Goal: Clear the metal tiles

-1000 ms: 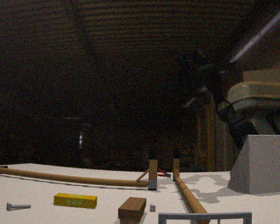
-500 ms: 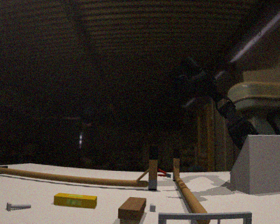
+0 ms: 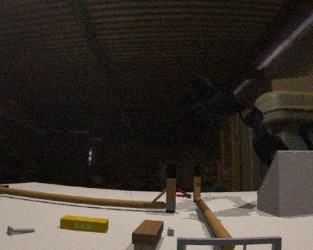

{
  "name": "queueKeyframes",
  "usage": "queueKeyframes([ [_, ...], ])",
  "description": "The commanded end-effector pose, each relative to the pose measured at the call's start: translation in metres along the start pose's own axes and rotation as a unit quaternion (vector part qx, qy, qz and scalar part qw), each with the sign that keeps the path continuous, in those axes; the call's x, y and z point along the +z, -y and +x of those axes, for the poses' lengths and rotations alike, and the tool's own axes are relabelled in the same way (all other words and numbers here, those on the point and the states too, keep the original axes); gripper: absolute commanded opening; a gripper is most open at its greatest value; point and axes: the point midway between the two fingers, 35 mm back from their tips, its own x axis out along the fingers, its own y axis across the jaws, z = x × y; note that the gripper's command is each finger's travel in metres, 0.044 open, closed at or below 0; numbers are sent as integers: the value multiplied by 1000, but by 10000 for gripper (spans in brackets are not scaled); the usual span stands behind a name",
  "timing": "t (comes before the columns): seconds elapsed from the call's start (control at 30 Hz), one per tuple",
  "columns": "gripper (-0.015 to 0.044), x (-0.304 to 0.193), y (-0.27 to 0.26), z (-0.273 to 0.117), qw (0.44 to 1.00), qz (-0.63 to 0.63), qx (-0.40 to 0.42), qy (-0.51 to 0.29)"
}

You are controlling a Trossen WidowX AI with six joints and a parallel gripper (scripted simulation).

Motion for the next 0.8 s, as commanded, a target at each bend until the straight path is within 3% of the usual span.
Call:
queueKeyframes([
  [0.0,440,-13,0,10,1000,5,4,-23],
  [0.5,440,-69,4,43,993,24,12,-115],
  [0.77,440,-62,3,34,992,27,13,-120],
])
